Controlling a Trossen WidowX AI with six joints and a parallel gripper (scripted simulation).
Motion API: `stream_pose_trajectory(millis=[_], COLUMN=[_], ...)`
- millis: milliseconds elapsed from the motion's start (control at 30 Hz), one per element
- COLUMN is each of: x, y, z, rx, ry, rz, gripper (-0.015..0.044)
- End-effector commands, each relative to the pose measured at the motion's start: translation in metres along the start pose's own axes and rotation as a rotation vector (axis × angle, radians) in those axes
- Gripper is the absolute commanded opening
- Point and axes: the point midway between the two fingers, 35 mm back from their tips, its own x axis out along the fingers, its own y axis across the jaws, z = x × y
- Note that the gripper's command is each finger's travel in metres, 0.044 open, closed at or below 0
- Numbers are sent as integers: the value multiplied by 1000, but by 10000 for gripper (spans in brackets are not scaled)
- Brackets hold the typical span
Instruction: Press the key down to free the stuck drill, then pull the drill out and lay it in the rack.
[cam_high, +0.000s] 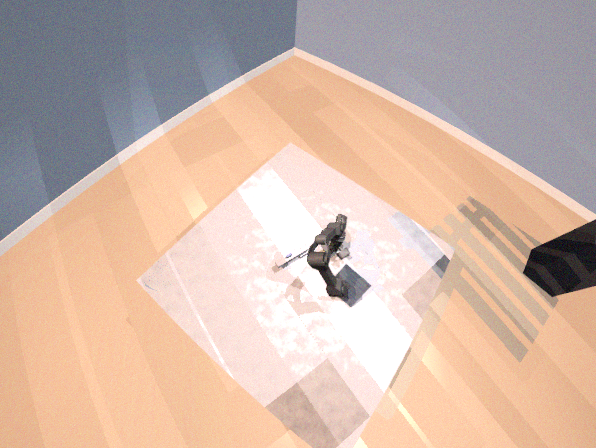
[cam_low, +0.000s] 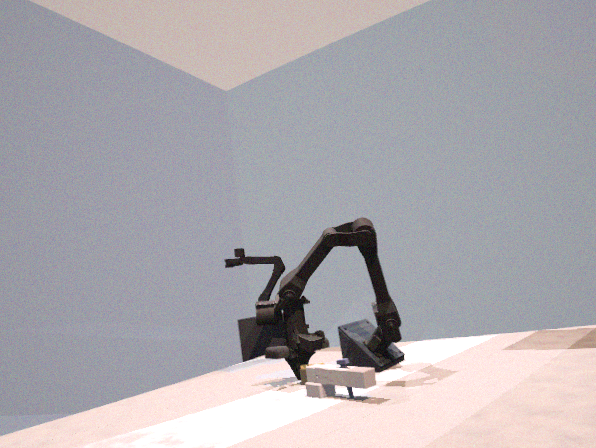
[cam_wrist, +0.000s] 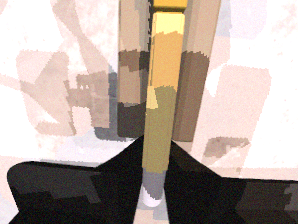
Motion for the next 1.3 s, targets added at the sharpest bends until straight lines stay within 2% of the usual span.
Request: stream_pose_trajectory(millis=[0,1067,1267], x=[6,6,1], y=[1,1,1], z=[6,7,1], rx=[-3,-3,1], ry=[-13,-13,2], rz=[11,11,3], gripper=[0,0,157])
